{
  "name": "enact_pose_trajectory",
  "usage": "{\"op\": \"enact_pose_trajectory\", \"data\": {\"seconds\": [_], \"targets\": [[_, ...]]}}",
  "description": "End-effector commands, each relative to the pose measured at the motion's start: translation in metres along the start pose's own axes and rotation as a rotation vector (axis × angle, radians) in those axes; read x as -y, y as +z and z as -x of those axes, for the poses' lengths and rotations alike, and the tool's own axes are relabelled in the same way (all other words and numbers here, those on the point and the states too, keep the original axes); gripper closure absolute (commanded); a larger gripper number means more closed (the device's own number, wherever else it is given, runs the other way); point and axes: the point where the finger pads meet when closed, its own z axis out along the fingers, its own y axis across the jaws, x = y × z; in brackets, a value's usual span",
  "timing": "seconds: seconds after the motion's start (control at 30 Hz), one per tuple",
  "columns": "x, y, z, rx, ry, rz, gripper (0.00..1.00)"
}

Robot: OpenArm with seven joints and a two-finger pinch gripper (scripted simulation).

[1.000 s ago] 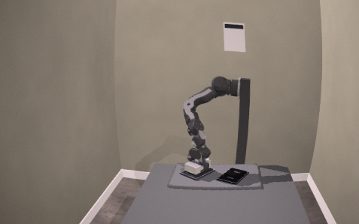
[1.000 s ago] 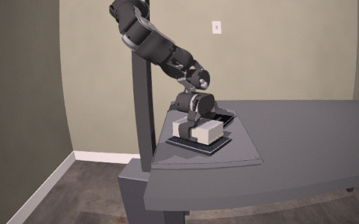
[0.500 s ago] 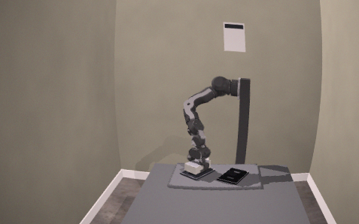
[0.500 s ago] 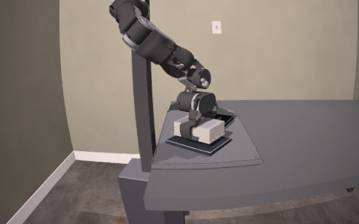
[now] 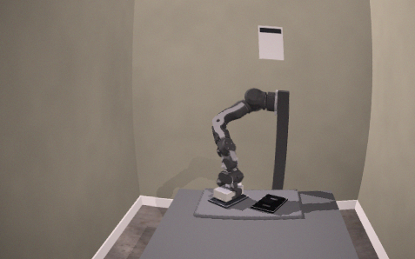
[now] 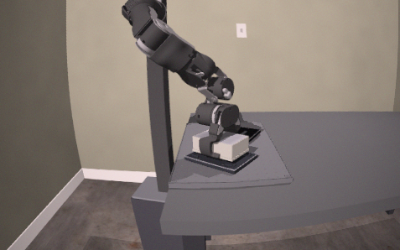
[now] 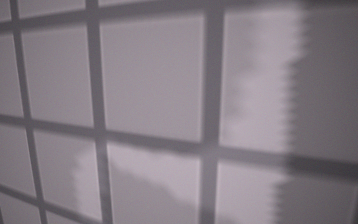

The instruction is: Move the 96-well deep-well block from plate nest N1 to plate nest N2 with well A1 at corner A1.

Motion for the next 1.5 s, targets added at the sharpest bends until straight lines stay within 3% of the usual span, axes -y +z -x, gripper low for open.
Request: {"op": "enact_pose_trajectory", "data": {"seconds": [0.0, 1.47], "targets": [[-0.0015, -0.0003, -0.0001, 0.002, -0.002, 0.003, 1.00], [-0.0033, -0.0031, 0.0035, 0.007, 0.000, 0.007, 1.00]]}}
